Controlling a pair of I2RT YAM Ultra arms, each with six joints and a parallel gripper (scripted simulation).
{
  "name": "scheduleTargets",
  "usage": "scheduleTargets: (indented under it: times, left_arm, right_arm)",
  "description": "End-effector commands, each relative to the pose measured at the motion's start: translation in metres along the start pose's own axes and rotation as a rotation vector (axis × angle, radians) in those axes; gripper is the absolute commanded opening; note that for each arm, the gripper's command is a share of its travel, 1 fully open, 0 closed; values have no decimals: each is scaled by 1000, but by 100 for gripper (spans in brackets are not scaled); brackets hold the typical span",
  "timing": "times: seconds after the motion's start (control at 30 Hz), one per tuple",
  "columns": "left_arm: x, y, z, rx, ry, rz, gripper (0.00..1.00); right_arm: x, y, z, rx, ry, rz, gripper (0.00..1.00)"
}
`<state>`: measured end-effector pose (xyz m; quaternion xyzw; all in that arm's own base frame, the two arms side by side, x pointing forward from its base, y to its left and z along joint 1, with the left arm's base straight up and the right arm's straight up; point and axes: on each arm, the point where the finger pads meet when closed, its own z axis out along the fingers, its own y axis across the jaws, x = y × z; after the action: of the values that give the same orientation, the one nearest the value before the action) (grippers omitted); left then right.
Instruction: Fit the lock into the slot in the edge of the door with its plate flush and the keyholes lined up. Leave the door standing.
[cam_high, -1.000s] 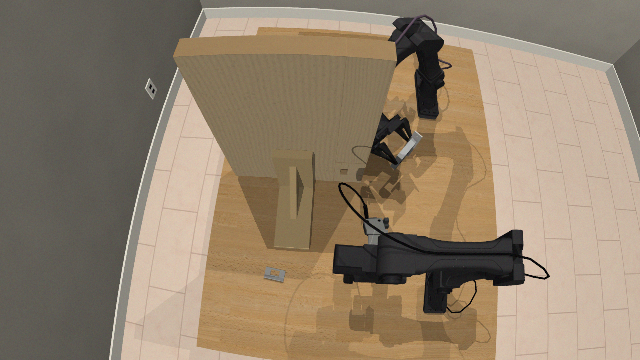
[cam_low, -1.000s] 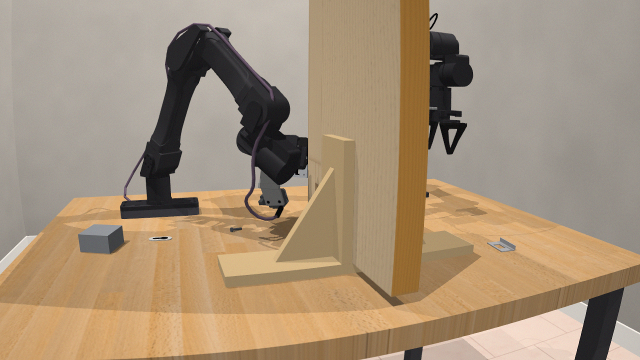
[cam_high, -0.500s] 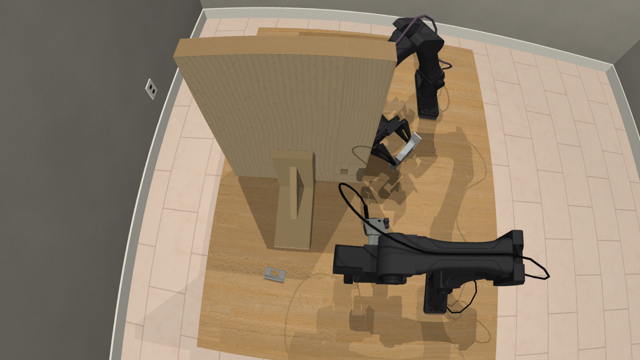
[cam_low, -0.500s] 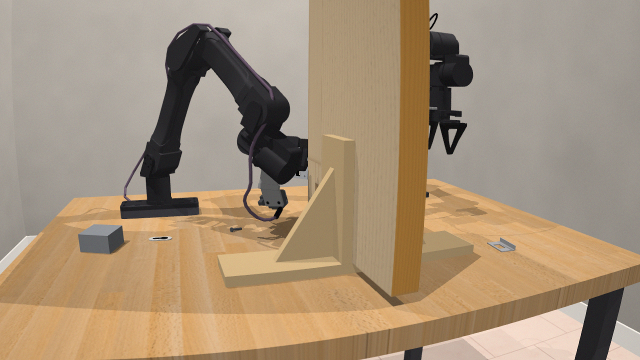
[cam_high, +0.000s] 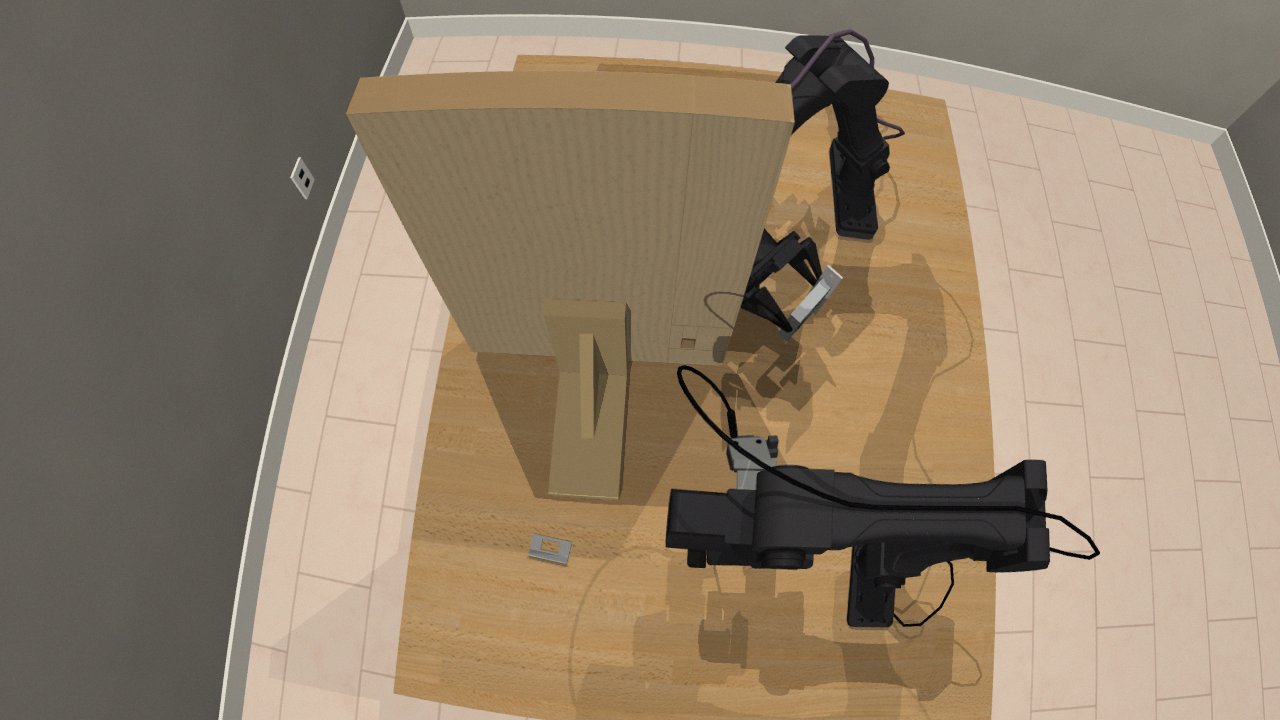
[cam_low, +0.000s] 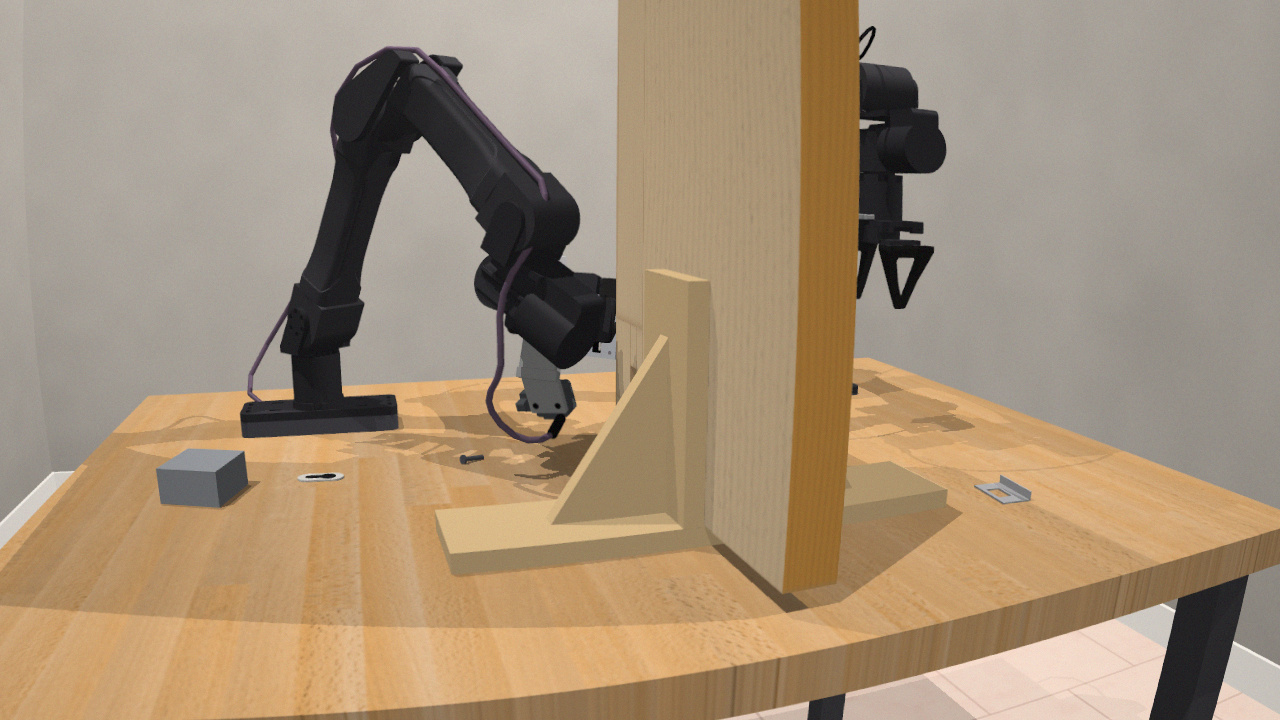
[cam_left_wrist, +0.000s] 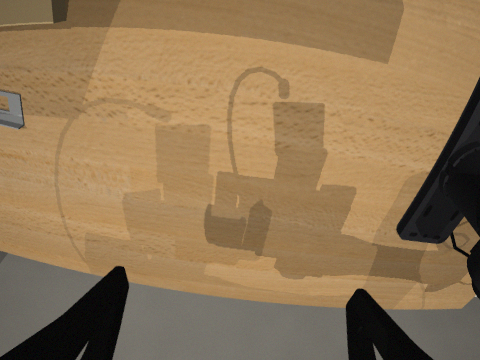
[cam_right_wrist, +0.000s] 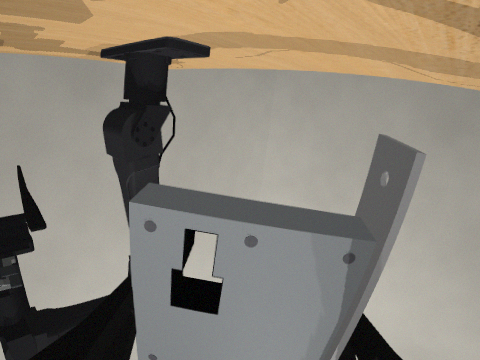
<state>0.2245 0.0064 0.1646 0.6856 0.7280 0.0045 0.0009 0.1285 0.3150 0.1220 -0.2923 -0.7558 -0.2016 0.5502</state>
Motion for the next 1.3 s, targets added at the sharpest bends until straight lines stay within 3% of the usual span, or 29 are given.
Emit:
scheduleTargets:
  times: [0.0,0.87,1.07,1.27]
  left_arm:
    - [-1,-4,-5,0,-5,7,100]
    - [-1,-4,-5,0,-5,7,100]
    - [-1,-4,-5,0,-5,7,100]
    - [-1,-4,-5,0,-5,7,100]
  right_arm:
    - [27,12,-8,-55,62,-24,76]
    - [27,12,-8,-55,62,-24,76]
    - [-23,5,11,-41,69,22,76]
    - [-20,5,10,-46,66,4,76]
